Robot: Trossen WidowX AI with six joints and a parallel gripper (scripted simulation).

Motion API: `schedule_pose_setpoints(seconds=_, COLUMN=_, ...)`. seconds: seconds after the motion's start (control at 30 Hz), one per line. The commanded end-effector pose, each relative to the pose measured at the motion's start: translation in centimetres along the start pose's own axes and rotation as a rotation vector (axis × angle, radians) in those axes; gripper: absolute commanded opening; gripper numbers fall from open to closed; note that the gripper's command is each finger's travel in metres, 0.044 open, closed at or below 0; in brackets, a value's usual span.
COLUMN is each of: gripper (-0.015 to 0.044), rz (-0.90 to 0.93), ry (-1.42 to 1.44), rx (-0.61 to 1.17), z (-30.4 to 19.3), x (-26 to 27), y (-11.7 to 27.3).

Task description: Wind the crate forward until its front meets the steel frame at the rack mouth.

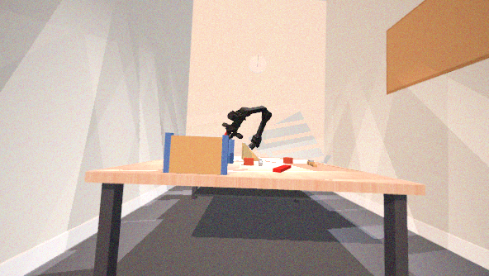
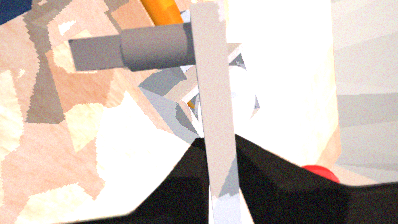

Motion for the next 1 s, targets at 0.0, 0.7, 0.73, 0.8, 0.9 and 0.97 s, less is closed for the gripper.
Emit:
schedule_pose_setpoints(seconds=0.0, gripper=0.0000, rz=-0.089, ry=-0.009, rx=-0.010, z=0.06, x=-0.09, y=0.28)
schedule_pose_setpoints(seconds=0.7, gripper=0.0000, rz=-0.420, ry=-0.012, rx=-0.012, z=0.06, x=0.31, y=0.18)
schedule_pose_setpoints(seconds=0.73, gripper=0.0000, rz=-0.420, ry=-0.012, rx=-0.012, z=0.06, x=0.31, y=0.18)
schedule_pose_setpoints(seconds=0.8, gripper=0.0000, rz=-0.467, ry=-0.012, rx=-0.012, z=0.06, x=0.36, y=0.15)
schedule_pose_setpoints(seconds=0.9, gripper=0.0000, rz=-0.503, ry=-0.012, rx=-0.012, z=0.06, x=0.40, y=0.12)
schedule_pose_setpoints(seconds=0.97, gripper=0.0000, rz=-0.552, ry=-0.013, rx=-0.013, z=0.06, x=0.46, y=0.10)
Point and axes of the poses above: the point midway between the two fingers, 35 mm back from their tips, its own y axis back along the fingers, its own x axis across the jaws, z = x × y, the point moved 1 cm from there along y, back along the fingers
